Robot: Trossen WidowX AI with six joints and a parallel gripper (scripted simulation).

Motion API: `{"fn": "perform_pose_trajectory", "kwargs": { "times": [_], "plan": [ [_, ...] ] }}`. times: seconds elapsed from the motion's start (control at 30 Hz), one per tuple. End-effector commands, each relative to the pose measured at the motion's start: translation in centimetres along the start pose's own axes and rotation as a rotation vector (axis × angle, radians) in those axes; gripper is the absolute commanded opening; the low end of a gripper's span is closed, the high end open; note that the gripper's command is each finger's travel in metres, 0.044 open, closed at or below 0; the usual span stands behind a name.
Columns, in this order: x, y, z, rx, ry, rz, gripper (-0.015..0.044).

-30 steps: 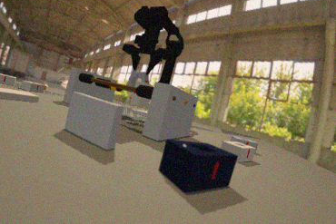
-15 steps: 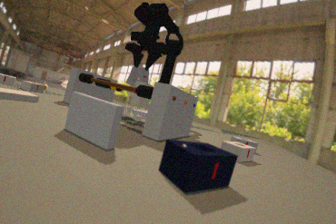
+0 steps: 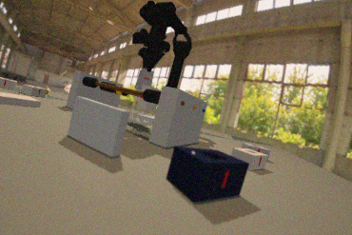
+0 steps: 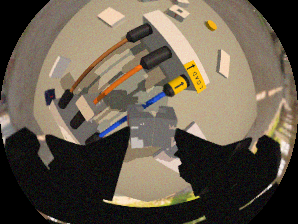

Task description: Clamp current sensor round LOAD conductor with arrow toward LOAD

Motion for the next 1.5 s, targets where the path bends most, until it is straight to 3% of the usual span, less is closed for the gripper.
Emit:
{"fn": "perform_pose_trajectory", "kwargs": {
  "times": [0.0,0.73,1.47],
  "plan": [
    [0.1,-0.2,0.3,0.144,0.002,0.007,0.0],
    [0.1,-0.9,1.3,0.9,0.004,0.006,0.0],
    [2.7,-1.0,1.4,0.929,0.004,0.006,0.0]
  ]
}}
Point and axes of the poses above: the point midway between the two fingers, 35 mm back from their tips, its own x axis out along the fingers, its own z axis across the jaws, y = z × x, the point moved 4 cm from there along -x, back along the fingers, and after that the axes turned 8 degrees about x, right-handed, at the moved point
